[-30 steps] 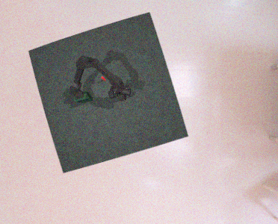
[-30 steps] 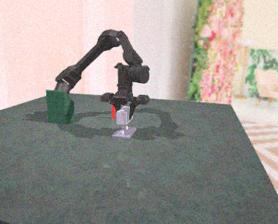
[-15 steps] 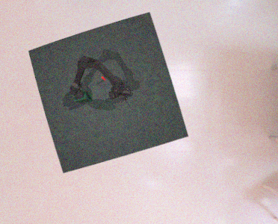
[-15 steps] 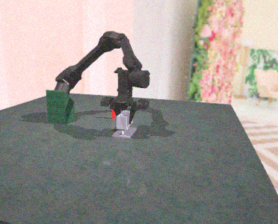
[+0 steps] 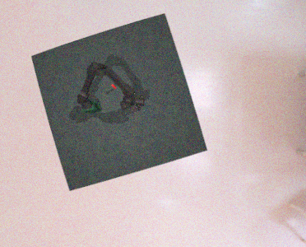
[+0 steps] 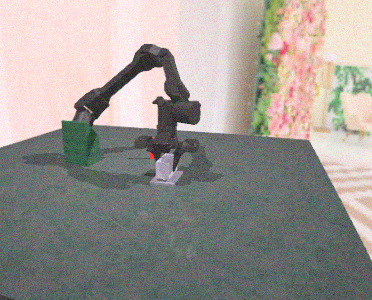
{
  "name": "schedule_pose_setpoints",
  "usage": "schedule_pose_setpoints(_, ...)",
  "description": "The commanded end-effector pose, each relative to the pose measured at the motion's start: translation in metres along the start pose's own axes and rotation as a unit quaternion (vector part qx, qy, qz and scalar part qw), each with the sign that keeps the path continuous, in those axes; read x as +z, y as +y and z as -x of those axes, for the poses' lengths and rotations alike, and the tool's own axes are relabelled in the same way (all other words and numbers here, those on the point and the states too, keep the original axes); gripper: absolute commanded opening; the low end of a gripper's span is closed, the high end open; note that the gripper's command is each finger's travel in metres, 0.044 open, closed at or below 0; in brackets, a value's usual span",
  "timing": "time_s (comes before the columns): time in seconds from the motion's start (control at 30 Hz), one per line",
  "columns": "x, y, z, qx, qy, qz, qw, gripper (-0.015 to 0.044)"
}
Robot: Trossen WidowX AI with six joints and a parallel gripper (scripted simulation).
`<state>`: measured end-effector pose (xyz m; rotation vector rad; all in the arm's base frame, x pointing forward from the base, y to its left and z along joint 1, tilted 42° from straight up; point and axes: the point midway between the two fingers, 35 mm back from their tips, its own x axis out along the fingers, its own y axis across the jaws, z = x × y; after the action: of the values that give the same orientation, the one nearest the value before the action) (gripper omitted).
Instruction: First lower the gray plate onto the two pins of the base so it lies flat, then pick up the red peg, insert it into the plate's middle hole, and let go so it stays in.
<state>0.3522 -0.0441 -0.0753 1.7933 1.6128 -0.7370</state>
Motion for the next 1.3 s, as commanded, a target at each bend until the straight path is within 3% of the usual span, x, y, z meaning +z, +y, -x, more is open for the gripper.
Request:
schedule_pose_setpoints(0.0,0.0,0.0,0.001,0.001,0.0,0.001,1.0,0.0)
schedule_pose_setpoints(0.07,0.0,0.0,0.001,0.001,0.0,0.001,1.0,0.0)
schedule_pose_setpoints(0.63,0.0,0.0,0.001,0.001,0.0,0.001,1.0,0.044)
schedule_pose_setpoints(0.8,0.001,0.002,0.011,0.001,-0.001,0.0,1.0,0.044)
schedule_pose_setpoints(1.03,0.001,0.001,0.116,0.0,-0.001,-0.002,1.0,0.044)
schedule_pose_setpoints(1.27,0.003,0.004,0.118,0.0,-0.001,-0.002,1.0,0.044)
